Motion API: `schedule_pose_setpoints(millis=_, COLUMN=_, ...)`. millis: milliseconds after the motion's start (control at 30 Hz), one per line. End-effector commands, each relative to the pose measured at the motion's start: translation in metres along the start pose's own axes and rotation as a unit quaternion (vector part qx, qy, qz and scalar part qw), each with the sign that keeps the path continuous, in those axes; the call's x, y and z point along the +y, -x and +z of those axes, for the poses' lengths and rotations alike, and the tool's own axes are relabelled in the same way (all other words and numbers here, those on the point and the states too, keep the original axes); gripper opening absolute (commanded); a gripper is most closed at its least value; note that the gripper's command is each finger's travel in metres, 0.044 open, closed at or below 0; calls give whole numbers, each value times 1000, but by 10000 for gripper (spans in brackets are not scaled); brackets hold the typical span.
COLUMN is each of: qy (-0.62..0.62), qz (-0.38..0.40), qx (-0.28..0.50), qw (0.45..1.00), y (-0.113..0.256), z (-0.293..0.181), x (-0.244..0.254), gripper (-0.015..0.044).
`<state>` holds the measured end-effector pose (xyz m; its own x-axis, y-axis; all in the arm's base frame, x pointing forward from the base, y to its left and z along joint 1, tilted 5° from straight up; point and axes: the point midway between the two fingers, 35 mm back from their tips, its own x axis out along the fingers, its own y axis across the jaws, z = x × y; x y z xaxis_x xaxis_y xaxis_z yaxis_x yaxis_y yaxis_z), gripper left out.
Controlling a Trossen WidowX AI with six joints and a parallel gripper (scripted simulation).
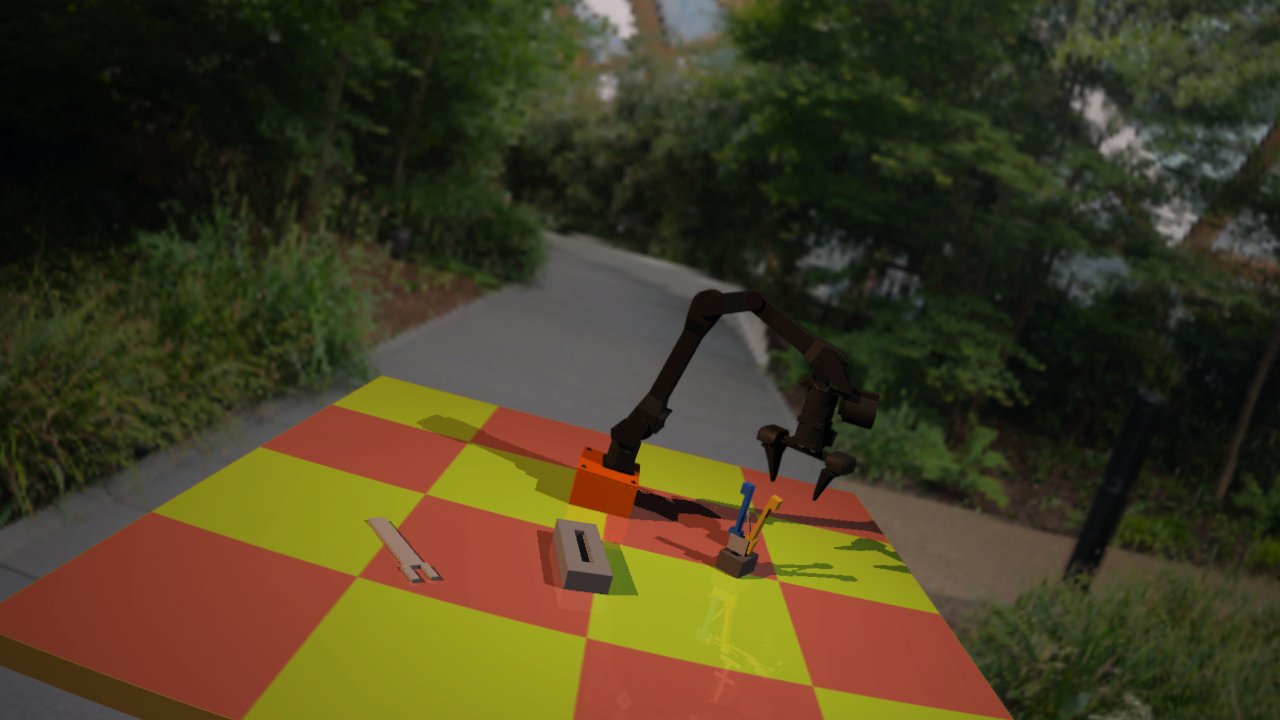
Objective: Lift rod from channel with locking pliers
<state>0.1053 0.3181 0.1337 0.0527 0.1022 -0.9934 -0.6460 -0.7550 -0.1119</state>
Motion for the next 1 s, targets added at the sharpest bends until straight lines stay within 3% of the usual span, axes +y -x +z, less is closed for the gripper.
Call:
schedule_pose_setpoints(millis=0, qy=-1, qz=0, qx=2, qw=1000, y=0, z=-24, x=1, gripper=440)
schedule_pose_setpoints(millis=967, qy=0, qz=0, qx=8, qw=1000, y=-8, z=-121, x=1, gripper=440)
